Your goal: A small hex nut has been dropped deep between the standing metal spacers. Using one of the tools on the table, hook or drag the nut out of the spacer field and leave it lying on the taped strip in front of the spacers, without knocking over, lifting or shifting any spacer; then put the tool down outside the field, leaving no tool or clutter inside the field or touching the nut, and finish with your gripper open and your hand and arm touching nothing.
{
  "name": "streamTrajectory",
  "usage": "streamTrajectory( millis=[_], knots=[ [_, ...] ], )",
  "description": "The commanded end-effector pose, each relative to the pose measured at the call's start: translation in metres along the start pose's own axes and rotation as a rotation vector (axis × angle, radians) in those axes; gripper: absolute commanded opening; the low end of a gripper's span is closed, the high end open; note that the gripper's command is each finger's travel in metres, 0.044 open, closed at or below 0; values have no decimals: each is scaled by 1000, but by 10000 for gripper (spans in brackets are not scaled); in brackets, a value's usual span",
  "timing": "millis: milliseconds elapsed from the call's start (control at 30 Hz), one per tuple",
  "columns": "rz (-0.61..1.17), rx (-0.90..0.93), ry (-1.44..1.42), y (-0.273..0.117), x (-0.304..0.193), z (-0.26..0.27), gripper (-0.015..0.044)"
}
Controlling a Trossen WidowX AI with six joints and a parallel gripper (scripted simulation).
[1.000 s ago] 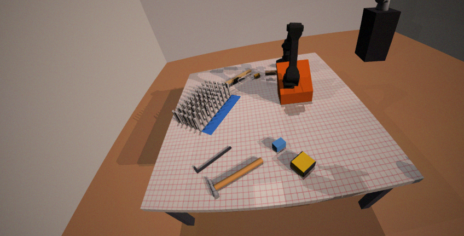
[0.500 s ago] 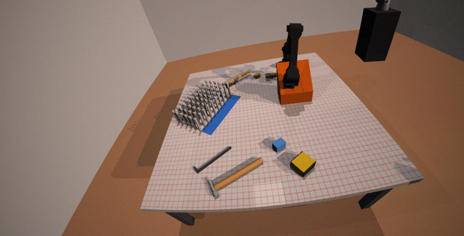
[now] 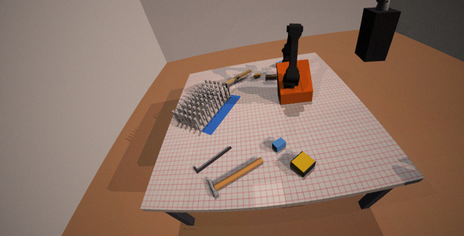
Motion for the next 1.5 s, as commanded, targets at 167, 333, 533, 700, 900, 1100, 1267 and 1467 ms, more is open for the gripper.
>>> streamTrajectory(
  millis=[167, 333, 533, 700, 900, 1100, 1267, 1467],
  knots=[
    [0, -1, 0, 0, 0, 0, 341],
    [0, -1, 0, -3, 0, -1, 440],
    [-1, -1, 0, -68, -2, -18, 440],
    [-1, -1, 0, -68, -2, -18, 440],
    [-1, -1, 0, -68, -2, -18, 440],
    [-1, -1, 0, -68, -2, -18, 440],
    [-1, -1, 0, -68, -2, -18, 440],
    [69, 1, 5, -69, 25, -25, 440]
  ],
)
Point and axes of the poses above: the point midway between the two fingers, 35 mm back from their tips, its own y axis out along the fingers, its own z axis across the jaws, x = y × z, the point moved 10 cm from there along -y, back along the fingers, and after that the axes turned 8 degrees about -y, right-handed, at the moved point
